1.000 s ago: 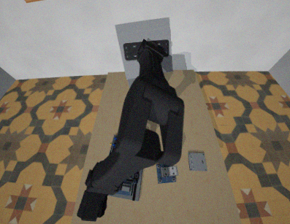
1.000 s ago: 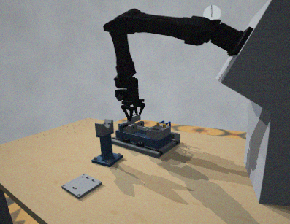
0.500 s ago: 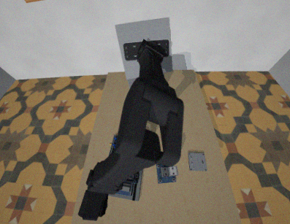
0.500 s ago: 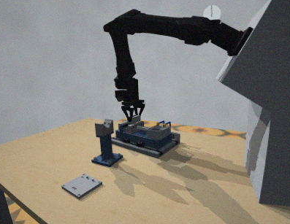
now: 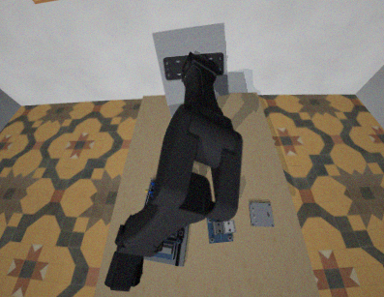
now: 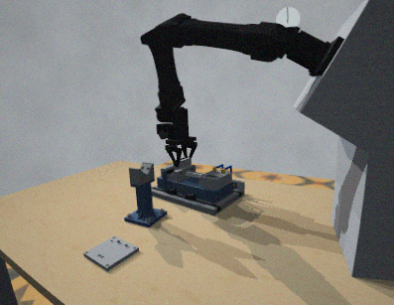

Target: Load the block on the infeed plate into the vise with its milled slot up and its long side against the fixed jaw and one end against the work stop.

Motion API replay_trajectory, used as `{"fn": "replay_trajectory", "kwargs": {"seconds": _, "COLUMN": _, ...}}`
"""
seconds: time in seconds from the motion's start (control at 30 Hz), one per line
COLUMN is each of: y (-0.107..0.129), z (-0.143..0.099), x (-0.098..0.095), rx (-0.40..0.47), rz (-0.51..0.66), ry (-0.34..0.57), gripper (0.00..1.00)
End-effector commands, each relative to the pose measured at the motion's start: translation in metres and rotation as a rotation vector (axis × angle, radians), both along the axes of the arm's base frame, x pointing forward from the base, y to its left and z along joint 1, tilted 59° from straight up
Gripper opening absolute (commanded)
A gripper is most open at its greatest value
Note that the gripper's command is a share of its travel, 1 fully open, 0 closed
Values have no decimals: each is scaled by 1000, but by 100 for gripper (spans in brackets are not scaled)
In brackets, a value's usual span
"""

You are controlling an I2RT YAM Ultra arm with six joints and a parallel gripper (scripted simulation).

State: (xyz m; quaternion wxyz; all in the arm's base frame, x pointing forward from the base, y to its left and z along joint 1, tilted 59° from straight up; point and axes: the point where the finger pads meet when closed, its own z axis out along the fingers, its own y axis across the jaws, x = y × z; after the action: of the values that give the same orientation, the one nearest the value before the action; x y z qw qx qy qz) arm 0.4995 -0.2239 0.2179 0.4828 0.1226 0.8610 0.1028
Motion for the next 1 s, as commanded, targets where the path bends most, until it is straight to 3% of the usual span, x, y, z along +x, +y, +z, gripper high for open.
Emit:
{"fn": "replay_trajectory", "kwargs": {"seconds": 0.0, "y": -3, "z": 6, "x": 5, "rx": -3, "rz": -9, "ry": -7, "gripper": 0}}
{"fn": "replay_trajectory", "kwargs": {"seconds": 0.97, "y": -5, "z": 2, "x": 9, "rx": -2, "rz": -13, "ry": -2, "gripper": 0}}
